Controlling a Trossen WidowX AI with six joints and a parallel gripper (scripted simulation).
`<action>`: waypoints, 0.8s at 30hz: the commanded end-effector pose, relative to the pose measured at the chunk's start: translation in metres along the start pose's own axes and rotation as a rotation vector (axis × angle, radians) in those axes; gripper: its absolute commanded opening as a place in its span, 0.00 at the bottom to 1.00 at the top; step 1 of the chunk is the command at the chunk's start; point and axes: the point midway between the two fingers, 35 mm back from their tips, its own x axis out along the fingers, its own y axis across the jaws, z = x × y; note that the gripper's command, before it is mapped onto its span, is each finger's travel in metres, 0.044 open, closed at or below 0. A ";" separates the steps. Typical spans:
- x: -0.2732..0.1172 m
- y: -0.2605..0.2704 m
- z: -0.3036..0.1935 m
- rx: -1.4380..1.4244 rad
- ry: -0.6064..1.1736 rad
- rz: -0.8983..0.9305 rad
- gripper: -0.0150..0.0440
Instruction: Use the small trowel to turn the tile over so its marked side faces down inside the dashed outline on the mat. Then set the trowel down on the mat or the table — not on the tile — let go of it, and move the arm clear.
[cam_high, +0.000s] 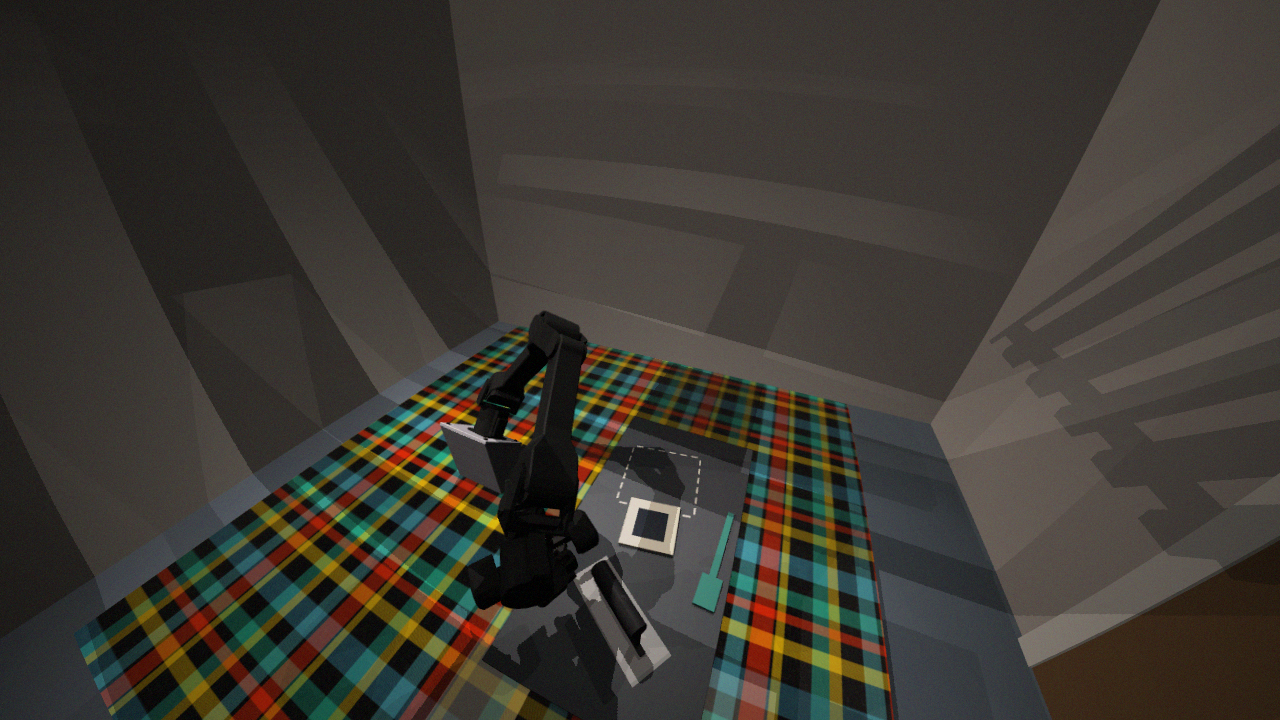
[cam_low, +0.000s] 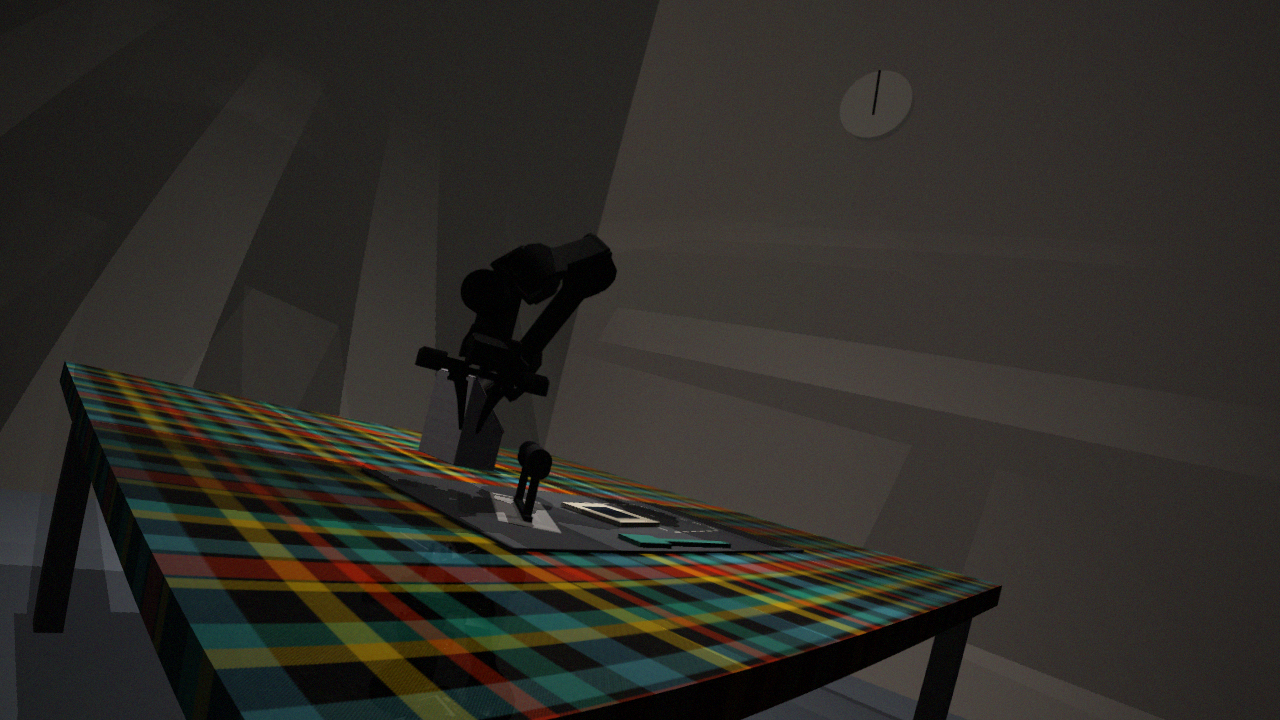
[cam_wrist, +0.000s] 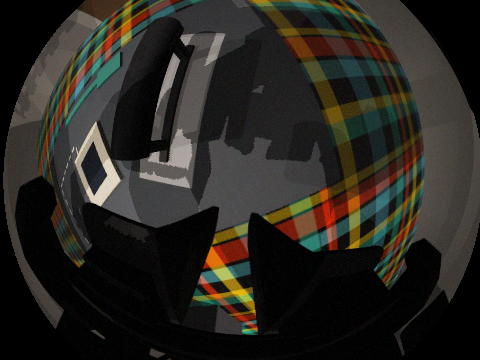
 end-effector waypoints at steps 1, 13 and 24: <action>0.000 0.000 0.000 0.000 0.000 0.000 0.42; 0.000 0.000 0.000 0.000 0.000 0.000 0.25; 0.000 0.000 0.000 0.000 0.000 0.000 0.39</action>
